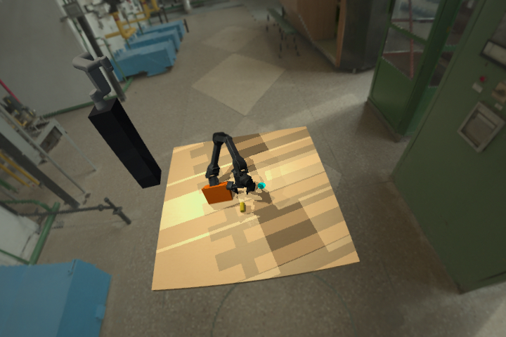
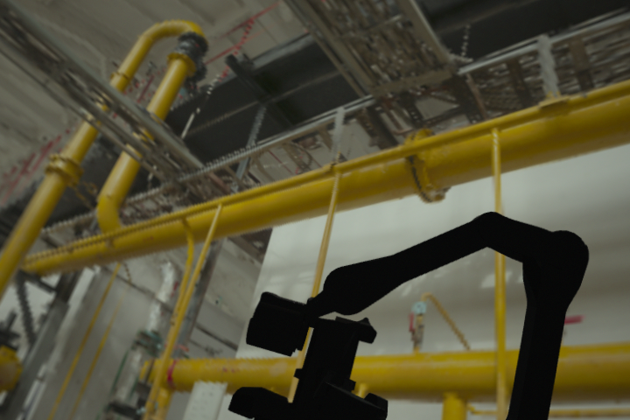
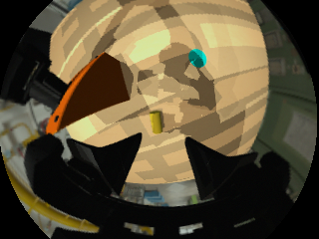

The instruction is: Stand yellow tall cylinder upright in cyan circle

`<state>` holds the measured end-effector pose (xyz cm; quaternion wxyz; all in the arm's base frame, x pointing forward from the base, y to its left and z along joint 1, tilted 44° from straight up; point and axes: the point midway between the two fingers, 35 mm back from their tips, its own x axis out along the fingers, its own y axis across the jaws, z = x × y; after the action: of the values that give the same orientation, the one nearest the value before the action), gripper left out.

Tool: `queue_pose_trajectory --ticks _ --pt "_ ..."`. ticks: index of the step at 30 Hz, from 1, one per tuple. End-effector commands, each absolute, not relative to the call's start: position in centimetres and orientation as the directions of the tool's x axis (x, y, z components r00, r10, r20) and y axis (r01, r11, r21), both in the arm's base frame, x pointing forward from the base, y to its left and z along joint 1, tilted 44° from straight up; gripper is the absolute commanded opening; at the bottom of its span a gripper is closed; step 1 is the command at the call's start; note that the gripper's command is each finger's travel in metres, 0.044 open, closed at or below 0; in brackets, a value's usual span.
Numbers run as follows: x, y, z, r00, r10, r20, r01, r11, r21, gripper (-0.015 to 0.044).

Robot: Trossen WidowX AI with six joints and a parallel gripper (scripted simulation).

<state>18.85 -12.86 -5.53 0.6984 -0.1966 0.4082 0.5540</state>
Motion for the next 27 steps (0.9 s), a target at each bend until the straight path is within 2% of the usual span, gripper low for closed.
queue_pose_trajectory --ticks 1,9,17,21,27 --pt "17.6 -12.3 -6.5 0.052 0.657 -0.752 -0.975 0.198 0.106 0.0309" --pt "16.6 -12.3 -7.2 0.066 0.681 -0.729 -0.988 0.148 0.049 0.0309" --pt "17.4 -5.4 -14.5 0.068 0.684 -0.726 -0.988 0.148 0.047 0.0309" --pt "17.3 -4.7 -15.0 0.068 0.686 -0.725 -0.988 0.147 0.047 0.0309" --pt "17.3 -4.7 -15.0 0.068 0.686 -0.725 -0.988 0.147 0.047 0.0152"
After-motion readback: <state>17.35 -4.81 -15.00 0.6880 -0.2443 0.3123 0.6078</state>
